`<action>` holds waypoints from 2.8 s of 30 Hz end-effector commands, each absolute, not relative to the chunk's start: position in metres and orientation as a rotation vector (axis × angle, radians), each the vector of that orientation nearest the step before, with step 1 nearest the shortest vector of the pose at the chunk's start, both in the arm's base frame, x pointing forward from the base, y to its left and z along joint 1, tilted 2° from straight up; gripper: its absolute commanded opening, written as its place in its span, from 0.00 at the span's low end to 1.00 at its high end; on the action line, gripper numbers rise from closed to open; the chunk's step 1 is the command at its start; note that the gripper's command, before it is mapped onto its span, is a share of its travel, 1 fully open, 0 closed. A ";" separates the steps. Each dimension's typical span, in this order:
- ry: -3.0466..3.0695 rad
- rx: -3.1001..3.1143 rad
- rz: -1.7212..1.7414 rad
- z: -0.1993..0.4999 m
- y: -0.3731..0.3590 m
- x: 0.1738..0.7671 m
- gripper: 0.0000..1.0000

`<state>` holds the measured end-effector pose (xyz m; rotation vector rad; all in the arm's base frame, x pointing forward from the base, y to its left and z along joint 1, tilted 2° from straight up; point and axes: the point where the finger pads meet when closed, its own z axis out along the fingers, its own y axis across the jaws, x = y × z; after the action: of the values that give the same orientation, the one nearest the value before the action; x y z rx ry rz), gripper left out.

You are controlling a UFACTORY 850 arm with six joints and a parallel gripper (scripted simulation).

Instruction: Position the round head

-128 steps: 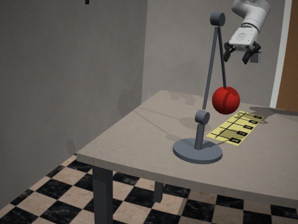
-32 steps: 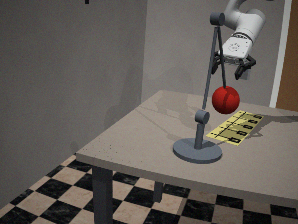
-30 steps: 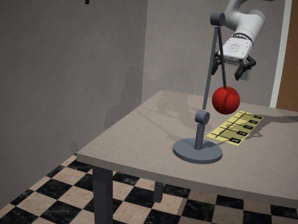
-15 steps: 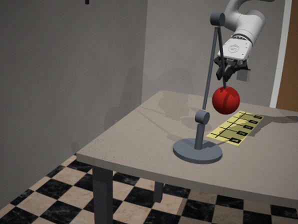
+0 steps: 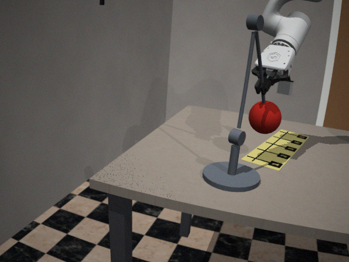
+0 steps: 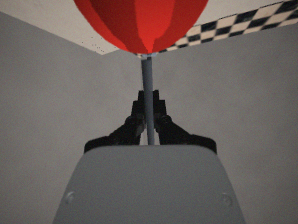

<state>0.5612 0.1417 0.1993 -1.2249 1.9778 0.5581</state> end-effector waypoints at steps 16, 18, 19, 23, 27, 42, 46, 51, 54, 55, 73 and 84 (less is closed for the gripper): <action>1.963 -1.251 0.568 0.192 0.130 0.560 0.00; 1.959 -1.258 0.572 0.189 0.126 0.559 0.00; 1.957 -1.262 0.573 0.188 0.125 0.559 0.00; 1.950 -1.277 0.580 0.183 0.118 0.558 0.00; 1.946 -1.285 0.583 0.180 0.114 0.557 0.00; 1.916 -1.341 0.607 0.159 0.091 0.557 0.00; 1.916 -1.341 0.607 0.158 0.091 0.557 0.00; 1.916 -1.341 0.607 0.158 0.090 0.557 0.00; 1.916 -1.341 0.607 0.157 0.090 0.557 0.00; 1.916 -1.341 0.607 0.157 0.090 0.557 0.00; 1.916 -1.341 0.607 0.157 0.090 0.557 1.00; 1.916 -1.341 0.607 0.157 0.090 0.557 1.00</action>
<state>0.5560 0.0897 0.1563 -1.3407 1.9180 0.6087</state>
